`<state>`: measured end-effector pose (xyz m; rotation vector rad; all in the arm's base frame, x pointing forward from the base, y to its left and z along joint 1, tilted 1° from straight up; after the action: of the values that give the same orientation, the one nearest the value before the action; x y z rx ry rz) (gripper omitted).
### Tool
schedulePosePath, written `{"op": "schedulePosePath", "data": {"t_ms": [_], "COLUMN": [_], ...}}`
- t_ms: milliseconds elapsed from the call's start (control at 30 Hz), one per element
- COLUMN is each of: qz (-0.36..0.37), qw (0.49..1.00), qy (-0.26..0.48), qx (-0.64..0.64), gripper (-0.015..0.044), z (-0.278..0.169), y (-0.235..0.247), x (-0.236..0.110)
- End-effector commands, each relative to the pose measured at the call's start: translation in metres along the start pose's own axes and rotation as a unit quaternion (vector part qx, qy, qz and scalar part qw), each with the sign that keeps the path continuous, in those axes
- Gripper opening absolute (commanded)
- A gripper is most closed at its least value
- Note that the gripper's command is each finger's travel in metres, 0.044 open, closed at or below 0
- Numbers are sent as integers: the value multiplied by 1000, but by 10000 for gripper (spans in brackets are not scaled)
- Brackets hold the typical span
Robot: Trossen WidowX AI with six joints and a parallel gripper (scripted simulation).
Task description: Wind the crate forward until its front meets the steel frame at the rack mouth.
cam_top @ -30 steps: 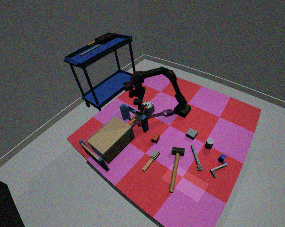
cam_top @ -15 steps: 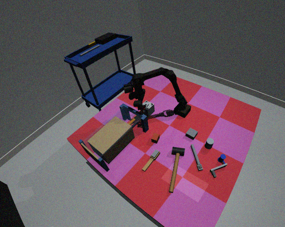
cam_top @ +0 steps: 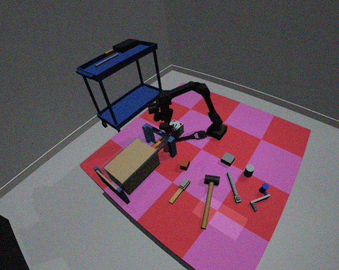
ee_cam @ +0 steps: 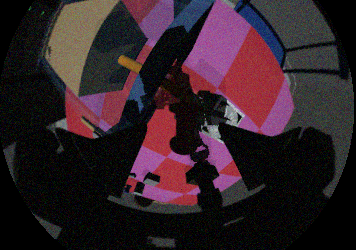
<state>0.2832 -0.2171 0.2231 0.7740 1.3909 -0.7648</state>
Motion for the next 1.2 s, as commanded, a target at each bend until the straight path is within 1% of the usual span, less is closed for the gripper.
{"op": "schedulePosePath", "data": {"t_ms": [0, 633, 1167], "qz": [-2, -2, -2], "qw": [1000, 1000, 1000], "qy": [2, 3, 3], "qx": [-2, -2, -2], "gripper": [440, 440, 440], "z": [-1, -4, -4], "y": [0, -2, -2], "x": [9, 40, 41]}}
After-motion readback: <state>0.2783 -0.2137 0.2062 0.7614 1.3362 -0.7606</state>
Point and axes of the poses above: the point midway between the two fingers, 35 mm back from their tips, its own x axis out along the fingers, its own y axis across the jaws, z = x × y, the point moved 8 cm from there along -x, back along the fingers, and after that the axes turned 1 degree about -x, right-handed, at the moved point
